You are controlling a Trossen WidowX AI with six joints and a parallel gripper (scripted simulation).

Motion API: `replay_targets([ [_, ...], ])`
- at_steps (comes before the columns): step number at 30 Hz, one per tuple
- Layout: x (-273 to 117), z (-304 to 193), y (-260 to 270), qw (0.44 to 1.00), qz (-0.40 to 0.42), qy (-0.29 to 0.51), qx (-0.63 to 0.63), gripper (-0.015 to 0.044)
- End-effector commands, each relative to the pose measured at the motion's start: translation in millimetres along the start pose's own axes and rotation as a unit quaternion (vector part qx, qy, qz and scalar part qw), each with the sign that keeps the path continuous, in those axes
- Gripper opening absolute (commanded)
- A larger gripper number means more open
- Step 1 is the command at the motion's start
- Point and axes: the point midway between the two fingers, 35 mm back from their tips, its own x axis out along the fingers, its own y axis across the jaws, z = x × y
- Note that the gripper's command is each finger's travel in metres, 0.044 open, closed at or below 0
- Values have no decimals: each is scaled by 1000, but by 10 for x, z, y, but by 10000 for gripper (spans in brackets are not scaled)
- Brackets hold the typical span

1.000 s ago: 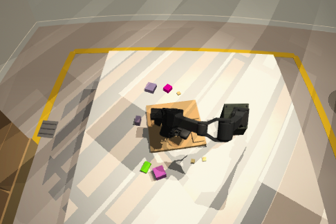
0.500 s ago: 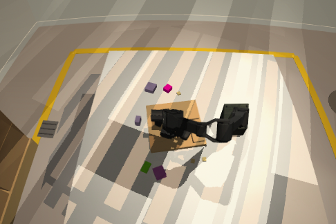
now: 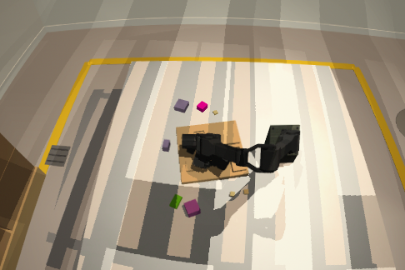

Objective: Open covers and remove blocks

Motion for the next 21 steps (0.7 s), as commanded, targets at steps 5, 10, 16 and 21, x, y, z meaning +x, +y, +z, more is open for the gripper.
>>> replay_targets([
  [5, 11, -3, 3, 1000, 1, 0, 0, 124],
  [10, 11, -3, 3, 1000, 1, 0, 0, 90],
  [16, 9, -3, 3, 1000, 1, 0, 0, 80],
  [21, -46, -4, -2, 1000, 1, 1, 1, 80],
])
